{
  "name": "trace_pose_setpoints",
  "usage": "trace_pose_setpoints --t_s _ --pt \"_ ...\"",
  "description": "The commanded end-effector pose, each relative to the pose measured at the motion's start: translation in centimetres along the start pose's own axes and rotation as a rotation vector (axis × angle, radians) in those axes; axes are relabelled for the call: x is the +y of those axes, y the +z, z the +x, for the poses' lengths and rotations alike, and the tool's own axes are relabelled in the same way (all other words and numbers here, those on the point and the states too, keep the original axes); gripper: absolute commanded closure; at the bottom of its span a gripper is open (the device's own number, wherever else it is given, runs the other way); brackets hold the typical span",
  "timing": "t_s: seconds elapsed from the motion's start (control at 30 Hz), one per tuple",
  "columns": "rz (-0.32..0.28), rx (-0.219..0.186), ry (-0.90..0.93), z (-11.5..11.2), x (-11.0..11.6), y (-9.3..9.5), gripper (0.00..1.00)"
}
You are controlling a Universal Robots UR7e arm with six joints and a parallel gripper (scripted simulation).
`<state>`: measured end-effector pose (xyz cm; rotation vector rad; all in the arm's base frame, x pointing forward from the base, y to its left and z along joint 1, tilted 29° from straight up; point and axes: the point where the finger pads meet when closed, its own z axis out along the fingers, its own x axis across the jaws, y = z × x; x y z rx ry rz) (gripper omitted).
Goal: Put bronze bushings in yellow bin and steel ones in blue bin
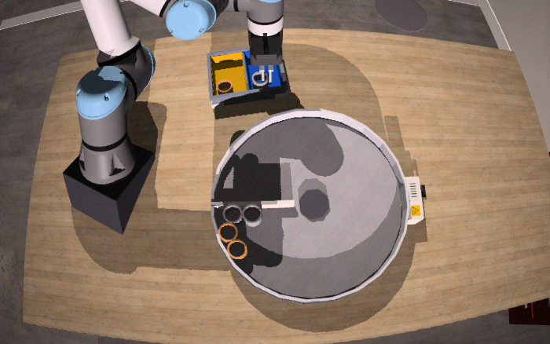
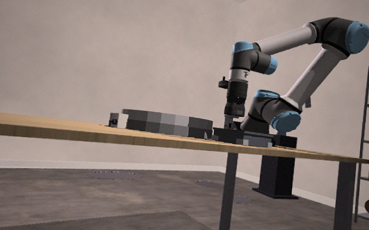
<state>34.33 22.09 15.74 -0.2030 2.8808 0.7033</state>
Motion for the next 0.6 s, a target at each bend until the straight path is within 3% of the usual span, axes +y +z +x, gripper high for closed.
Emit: trace_pose_setpoints --t_s 0.0,0.57 --pt "0.0 0.004 0.002 0.17 -0.07 0.71 1.0" --pt "0.0 0.003 0.002 0.05 -0.03 1.0 1.0"
